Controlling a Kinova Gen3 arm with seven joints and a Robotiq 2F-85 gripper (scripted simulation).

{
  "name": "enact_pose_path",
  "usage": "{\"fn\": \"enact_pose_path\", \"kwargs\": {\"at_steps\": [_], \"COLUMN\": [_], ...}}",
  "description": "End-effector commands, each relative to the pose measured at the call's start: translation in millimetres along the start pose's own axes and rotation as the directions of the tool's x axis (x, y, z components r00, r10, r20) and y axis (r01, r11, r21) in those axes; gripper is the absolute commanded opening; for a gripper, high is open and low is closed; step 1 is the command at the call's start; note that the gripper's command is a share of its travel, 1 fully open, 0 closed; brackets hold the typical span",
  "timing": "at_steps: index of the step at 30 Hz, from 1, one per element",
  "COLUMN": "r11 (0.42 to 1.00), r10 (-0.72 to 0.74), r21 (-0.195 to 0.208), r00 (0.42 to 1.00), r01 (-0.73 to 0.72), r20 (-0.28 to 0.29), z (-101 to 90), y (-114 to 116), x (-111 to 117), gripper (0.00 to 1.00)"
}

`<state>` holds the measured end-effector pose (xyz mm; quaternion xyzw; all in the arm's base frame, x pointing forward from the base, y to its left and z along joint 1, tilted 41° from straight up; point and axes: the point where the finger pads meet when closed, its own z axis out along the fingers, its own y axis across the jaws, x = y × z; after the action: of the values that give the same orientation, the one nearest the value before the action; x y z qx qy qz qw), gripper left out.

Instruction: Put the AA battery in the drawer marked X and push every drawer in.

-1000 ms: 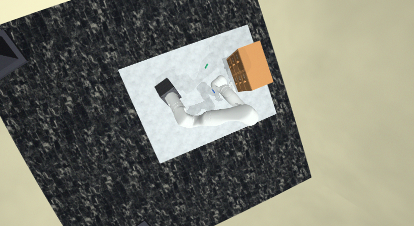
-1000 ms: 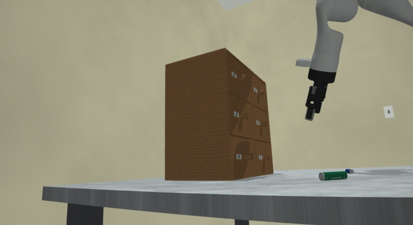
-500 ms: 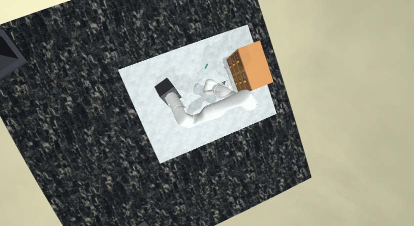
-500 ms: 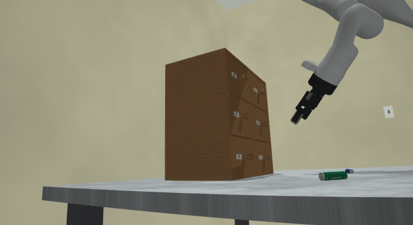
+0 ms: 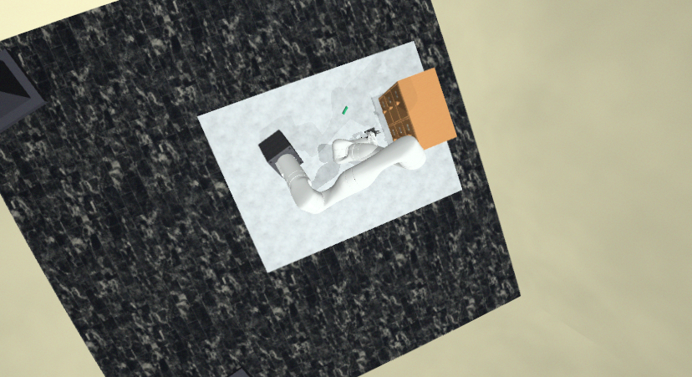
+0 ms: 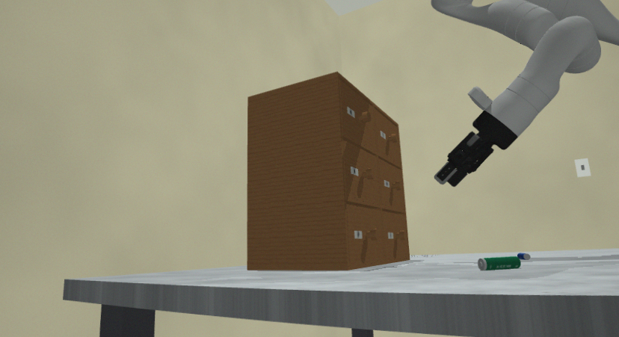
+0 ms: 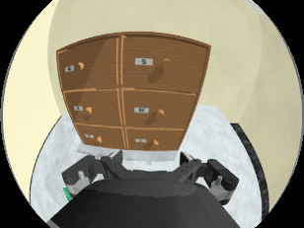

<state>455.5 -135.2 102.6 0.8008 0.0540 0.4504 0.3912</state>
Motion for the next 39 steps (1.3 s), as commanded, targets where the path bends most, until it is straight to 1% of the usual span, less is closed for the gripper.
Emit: {"fn": "enact_pose_path", "kwargs": {"at_steps": [1, 4, 8, 19, 21, 25, 27, 32, 36, 39], "r11": [1.000, 0.999, 0.997, 0.997, 0.997, 0.997, 0.997, 0.996, 0.995, 0.995], "r10": [-0.006, 0.009, 0.021, 0.025, 0.020, 0.009, 0.009, 0.011, 0.011, 0.011], "r21": [0.023, 0.049, 0.070, 0.078, 0.075, 0.072, 0.072, 0.094, 0.094, 0.094], "r00": [1.000, 1.000, 1.000, 1.000, 1.000, 1.000, 1.000, 1.000, 1.000, 1.000], "r01": [0.005, -0.009, -0.021, -0.025, -0.020, -0.011, -0.011, -0.012, -0.012, -0.012], "r20": [0.008, 0.003, 0.000, 0.000, 0.005, 0.024, 0.024, 0.006, 0.006, 0.006], "z": [-0.8, -2.5, -4.0, -4.2, -1.5, 10.3, 10.3, 14.0, 27.4, 34.3], "y": [-5.0, -11.5, -16.5, -18.5, -18.7, -19.4, -19.4, -19.7, -20.5, -21.0], "x": [-11.6, -13.5, -15.1, -16.3, -19.8, -34.9, -34.9, -39.6, -56.9, -65.7], "gripper": [1.00, 1.00, 1.00, 1.00, 1.00, 1.00, 1.00, 1.00, 1.00, 1.00]}}
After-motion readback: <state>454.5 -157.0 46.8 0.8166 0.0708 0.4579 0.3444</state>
